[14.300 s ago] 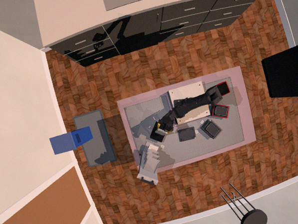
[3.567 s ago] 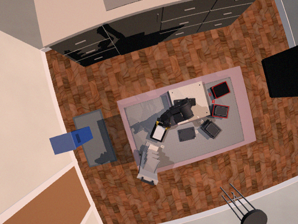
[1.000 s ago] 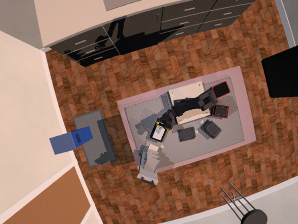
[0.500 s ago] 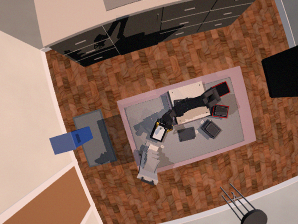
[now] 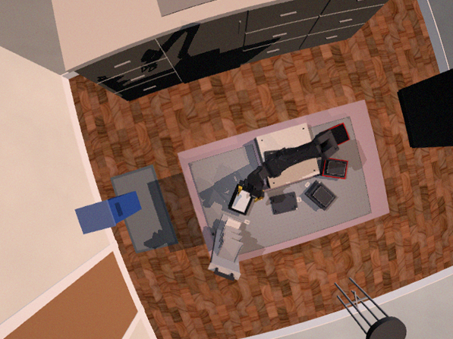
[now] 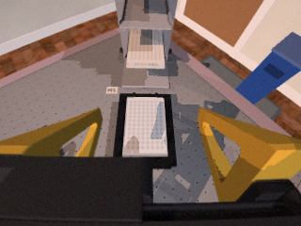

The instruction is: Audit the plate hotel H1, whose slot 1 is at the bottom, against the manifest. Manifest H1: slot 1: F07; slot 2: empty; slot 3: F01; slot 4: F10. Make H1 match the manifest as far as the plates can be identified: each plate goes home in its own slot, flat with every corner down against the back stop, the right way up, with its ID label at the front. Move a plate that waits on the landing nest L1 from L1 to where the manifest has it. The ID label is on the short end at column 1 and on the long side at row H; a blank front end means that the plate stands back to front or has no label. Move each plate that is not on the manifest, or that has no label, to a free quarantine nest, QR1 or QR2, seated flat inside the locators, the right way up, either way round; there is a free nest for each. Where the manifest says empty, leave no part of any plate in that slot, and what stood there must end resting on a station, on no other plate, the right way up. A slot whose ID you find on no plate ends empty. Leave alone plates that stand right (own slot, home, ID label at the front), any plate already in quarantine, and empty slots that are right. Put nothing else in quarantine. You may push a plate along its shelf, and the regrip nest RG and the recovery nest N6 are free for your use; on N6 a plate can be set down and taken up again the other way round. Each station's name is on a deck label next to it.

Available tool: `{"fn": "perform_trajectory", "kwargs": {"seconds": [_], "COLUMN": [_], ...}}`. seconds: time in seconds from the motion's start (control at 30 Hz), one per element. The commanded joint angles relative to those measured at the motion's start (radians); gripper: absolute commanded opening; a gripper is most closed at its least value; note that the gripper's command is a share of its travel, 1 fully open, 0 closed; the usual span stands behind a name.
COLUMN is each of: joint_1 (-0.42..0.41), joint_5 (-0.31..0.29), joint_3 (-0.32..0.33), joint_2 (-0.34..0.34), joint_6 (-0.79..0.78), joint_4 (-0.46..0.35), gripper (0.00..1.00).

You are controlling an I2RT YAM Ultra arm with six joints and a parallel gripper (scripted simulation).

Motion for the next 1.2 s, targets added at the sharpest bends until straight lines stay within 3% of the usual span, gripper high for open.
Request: {"fn": "perform_trajectory", "kwargs": {"seconds": [0.0, 0.07, 0.47, 0.73, 1.17], "joint_1": [-0.001, -0.001, -0.006, -0.006, 0.162], "joint_5": [-0.004, -0.004, -0.008, -0.008, 0.068], "joint_3": [0.029, 0.029, 0.147, 0.151, 0.289], "joint_2": [-0.021, -0.021, -0.073, -0.074, -0.005], "joint_6": [-0.001, -0.001, -0.005, -0.005, -0.198], "joint_4": [-0.092, -0.092, -0.265, -0.270, -0.470], "gripper": [1.00, 1.00, 1.00, 1.00, 1.00]}}
